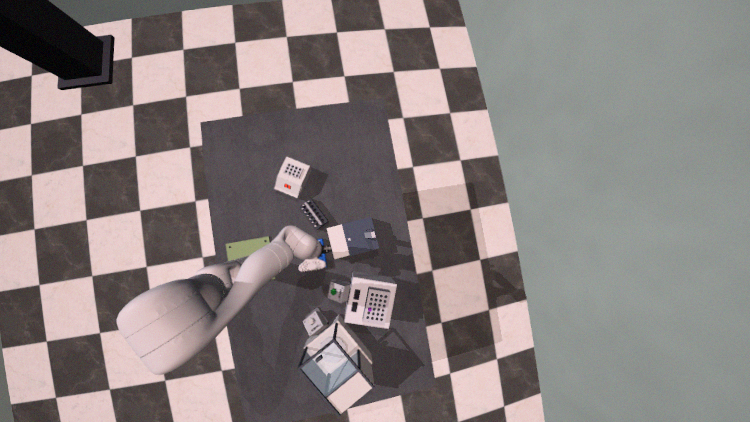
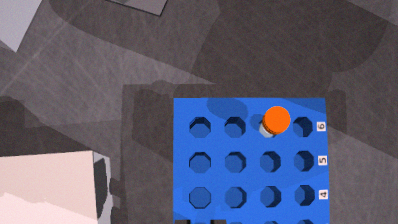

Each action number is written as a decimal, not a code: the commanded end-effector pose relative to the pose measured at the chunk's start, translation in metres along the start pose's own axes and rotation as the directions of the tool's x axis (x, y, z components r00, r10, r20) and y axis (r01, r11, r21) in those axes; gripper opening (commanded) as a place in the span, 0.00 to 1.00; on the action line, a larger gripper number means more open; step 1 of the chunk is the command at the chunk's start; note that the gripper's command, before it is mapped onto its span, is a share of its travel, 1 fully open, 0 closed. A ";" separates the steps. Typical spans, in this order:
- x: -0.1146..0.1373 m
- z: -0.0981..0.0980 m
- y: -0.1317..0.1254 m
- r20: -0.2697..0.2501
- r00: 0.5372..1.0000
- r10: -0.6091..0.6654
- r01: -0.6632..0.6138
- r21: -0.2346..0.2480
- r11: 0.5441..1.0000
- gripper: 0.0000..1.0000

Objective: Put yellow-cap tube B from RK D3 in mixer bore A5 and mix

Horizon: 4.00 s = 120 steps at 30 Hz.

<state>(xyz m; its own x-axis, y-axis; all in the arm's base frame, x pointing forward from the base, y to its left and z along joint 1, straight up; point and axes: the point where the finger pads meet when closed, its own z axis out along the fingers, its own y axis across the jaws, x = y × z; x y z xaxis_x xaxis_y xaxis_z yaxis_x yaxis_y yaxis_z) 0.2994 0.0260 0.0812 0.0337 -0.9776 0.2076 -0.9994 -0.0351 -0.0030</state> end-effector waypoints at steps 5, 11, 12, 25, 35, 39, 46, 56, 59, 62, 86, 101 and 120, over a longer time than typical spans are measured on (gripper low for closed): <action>0.001 -0.004 0.000 0.000 1.000 0.000 0.000 0.001 1.000 0.10; 0.002 -0.010 0.000 0.000 1.000 0.000 0.000 0.001 1.000 0.10; 0.002 -0.012 0.000 0.000 1.000 0.000 0.000 0.001 1.000 0.10; 0.005 -0.026 0.000 0.000 1.000 0.000 0.000 0.001 1.000 0.10; 0.007 -0.035 0.000 0.000 1.000 0.000 0.000 0.001 1.000 0.10; 0.011 -0.034 0.005 0.000 1.000 0.000 0.000 0.001 1.000 0.10; 0.020 -0.032 0.023 0.000 1.000 0.000 0.000 0.001 1.000 0.10; 0.031 -0.040 0.025 0.000 0.997 0.078 -0.078 -0.015 0.997 0.10; 0.039 -0.046 0.026 -0.002 0.991 0.137 -0.137 -0.028 0.990 0.10; 0.047 -0.052 0.028 -0.004 0.981 0.195 -0.195 -0.040 0.980 0.10; 0.100 -0.091 0.037 -0.012 0.941 0.339 -0.339 -0.071 0.938 0.10; 0.135 -0.116 0.043 -0.012 0.941 0.339 -0.339 -0.071 0.938 0.10; 0.166 -0.134 0.039 -0.012 0.941 0.339 -0.339 -0.071 0.938 0.10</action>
<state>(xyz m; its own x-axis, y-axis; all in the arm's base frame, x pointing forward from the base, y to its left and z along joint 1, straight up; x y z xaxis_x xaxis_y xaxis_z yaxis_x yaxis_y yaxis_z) 0.2596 -0.1070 0.2460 -0.3067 -0.9291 0.2065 -0.9498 0.3129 -0.0028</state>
